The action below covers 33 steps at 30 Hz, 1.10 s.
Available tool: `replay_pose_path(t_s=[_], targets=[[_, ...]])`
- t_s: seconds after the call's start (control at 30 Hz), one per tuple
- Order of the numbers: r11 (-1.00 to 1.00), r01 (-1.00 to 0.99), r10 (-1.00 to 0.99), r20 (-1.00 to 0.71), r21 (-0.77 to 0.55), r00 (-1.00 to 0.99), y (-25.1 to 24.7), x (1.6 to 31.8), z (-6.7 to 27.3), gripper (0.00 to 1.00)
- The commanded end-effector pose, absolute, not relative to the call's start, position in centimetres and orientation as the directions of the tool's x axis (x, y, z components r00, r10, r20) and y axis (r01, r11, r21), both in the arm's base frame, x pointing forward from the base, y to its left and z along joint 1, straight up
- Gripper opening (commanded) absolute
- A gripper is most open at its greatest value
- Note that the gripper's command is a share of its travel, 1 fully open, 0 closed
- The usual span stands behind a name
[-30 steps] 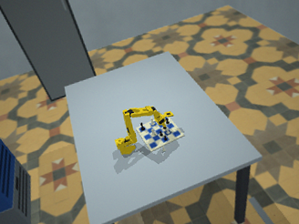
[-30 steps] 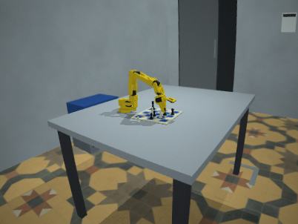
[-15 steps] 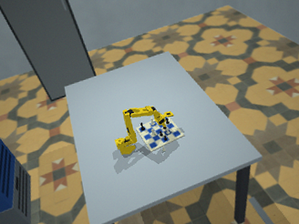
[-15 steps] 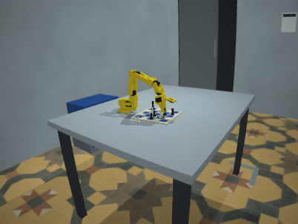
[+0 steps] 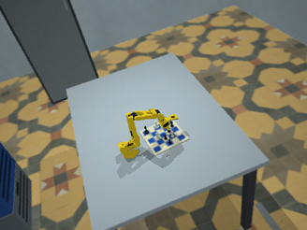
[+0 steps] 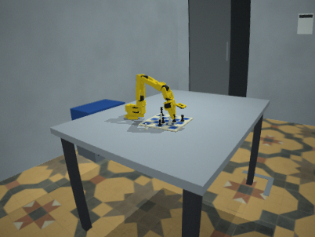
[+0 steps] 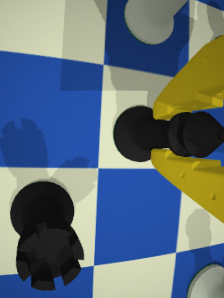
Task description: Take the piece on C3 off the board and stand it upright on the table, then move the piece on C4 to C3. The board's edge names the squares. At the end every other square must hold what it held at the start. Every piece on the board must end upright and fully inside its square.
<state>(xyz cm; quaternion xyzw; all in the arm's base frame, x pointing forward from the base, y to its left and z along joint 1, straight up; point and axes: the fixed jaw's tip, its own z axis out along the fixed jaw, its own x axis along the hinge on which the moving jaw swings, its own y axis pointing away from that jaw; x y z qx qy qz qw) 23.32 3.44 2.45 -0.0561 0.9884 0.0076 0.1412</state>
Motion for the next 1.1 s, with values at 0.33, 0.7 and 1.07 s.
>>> replay_pose_path(t_s=[0.33,0.7,1.07], targets=[[0.994,-0.11,-0.106,-0.284,-0.003,-0.953,3.1,23.2,3.0,0.0],[0.994,-0.109,-0.106,-0.284,-0.004,-0.953,3.0,23.2,4.6,0.0],[0.994,-0.109,-0.106,-0.284,-0.004,-0.953,3.0,23.1,6.7,0.0]])
